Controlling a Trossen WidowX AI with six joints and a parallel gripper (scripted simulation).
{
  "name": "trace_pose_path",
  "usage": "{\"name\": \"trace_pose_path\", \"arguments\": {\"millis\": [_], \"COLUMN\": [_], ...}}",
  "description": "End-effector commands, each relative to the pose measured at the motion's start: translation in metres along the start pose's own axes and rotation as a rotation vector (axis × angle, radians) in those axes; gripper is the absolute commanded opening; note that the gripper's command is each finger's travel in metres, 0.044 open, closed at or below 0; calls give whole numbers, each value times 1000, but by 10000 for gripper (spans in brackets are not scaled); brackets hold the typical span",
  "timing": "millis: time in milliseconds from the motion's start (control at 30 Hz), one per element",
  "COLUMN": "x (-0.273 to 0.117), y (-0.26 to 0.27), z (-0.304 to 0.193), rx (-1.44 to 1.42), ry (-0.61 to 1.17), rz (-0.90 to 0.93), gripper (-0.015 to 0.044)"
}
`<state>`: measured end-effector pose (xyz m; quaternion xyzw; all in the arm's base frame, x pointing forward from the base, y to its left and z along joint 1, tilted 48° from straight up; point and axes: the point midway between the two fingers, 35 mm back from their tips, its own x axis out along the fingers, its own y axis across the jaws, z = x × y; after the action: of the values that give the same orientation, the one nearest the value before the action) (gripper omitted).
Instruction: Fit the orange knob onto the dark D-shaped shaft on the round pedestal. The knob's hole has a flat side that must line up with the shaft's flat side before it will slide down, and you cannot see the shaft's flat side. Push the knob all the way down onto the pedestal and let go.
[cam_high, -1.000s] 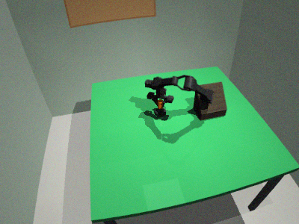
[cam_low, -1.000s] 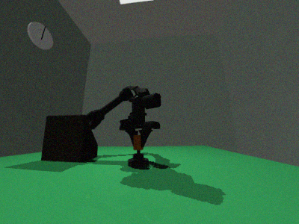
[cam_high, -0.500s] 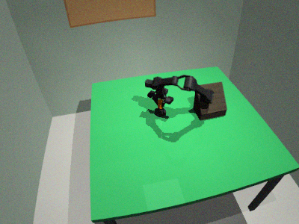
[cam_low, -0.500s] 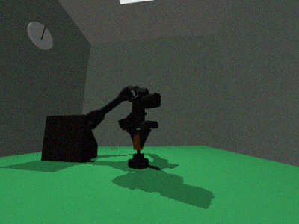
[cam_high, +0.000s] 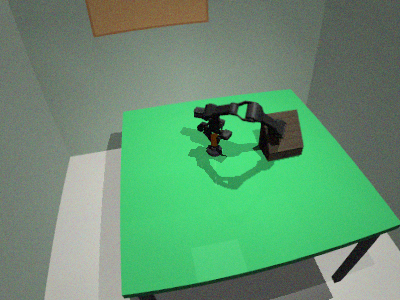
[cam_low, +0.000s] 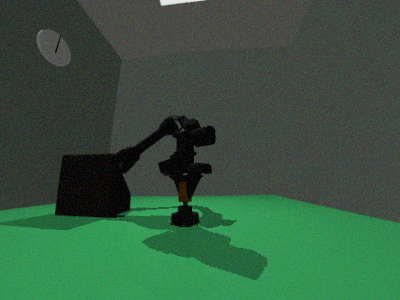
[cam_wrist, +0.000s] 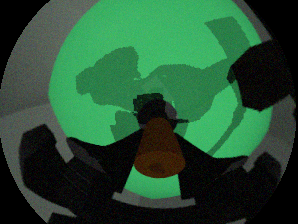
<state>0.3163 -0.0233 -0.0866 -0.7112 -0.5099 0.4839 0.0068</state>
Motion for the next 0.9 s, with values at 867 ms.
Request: {"name": "trace_pose_path", "arguments": {"millis": [867], "x": [14], "y": [-1], "z": [0], "rx": [-7], "ry": [0], "rz": [1], "gripper": [53]}}
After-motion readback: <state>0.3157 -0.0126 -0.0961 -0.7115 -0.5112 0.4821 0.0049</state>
